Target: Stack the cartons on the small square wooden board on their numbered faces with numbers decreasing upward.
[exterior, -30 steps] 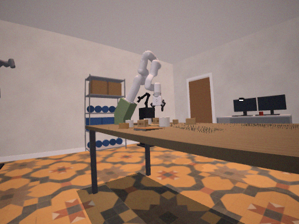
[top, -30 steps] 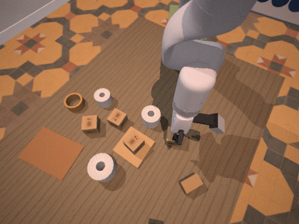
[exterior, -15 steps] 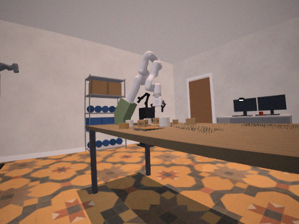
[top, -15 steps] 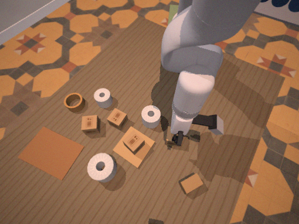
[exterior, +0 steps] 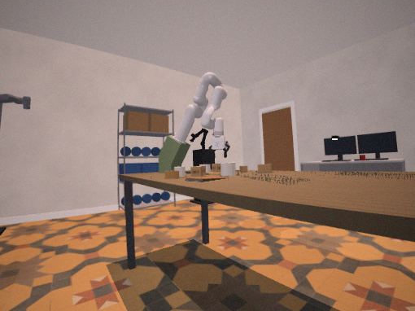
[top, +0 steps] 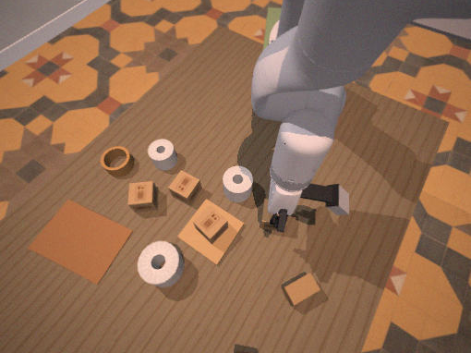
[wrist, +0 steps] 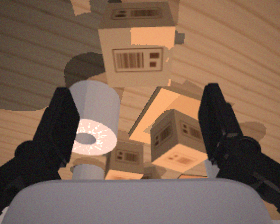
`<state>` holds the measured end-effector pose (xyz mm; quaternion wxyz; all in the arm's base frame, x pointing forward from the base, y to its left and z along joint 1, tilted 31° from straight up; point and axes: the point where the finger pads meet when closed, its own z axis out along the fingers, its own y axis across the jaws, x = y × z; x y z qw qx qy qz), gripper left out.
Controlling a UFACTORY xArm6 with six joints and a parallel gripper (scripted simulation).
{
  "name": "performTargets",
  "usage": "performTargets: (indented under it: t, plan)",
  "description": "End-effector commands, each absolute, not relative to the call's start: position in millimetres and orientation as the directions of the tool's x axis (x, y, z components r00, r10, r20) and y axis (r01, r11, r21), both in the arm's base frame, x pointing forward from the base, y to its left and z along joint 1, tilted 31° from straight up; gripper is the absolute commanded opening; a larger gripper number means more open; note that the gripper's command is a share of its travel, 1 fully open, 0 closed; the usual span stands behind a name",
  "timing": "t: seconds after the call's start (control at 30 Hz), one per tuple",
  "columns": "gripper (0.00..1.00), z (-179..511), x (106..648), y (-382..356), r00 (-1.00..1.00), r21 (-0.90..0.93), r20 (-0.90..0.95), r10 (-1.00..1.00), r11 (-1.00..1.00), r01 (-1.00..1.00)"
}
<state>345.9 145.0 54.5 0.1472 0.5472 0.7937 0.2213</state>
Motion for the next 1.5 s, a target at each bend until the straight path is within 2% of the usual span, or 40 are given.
performTargets:
  t: [0.0, 1.47]
  plan:
    - [1.0, 49.7, 348.8, 146.2, -0.359, 0.514, 0.012, 0.933, 0.302, 0.802]
    - [1.0, 0.0, 375.9, 155.7, -0.36, 0.514, 0.014, 0.933, 0.302, 0.803]
